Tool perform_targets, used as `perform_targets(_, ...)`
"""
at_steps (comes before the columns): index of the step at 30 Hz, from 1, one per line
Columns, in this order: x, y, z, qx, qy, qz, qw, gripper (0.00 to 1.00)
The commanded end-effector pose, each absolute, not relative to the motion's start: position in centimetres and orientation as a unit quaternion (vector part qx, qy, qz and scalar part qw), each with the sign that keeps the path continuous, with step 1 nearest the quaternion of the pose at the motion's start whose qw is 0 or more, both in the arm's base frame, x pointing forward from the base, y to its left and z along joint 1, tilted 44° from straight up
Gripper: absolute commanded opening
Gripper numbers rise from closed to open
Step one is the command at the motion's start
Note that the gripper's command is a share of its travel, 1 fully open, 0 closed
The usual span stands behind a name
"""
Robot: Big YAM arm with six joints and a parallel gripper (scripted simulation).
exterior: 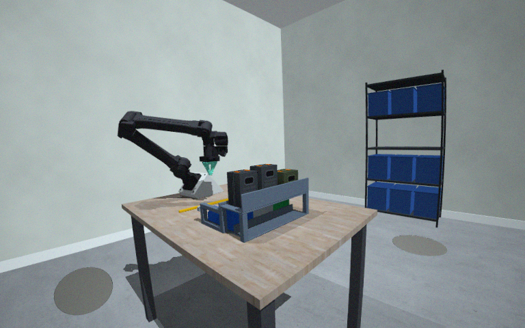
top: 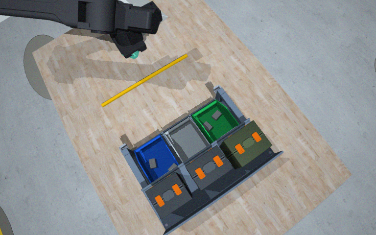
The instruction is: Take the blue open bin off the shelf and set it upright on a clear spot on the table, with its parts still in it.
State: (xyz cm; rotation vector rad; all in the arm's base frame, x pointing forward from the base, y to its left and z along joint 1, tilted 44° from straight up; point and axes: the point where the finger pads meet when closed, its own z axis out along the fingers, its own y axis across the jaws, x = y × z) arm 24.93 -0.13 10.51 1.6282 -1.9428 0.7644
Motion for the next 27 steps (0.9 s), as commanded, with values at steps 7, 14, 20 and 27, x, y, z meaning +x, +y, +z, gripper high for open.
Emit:
perform_targets(7,26.5,1.1,12.1,0.590,-0.721,0.288,0.220,0.00)
perform_targets(14,26.9,0.1,12.3,0.589,-0.721,0.284,0.229,0.00)
perform_targets(20,28.2,-0.3,12.3,0.588,-0.722,0.286,0.225,0.00)
perform_targets(27,29.5,-1.1,13.0,0.588,-0.722,0.287,0.225,0.00)
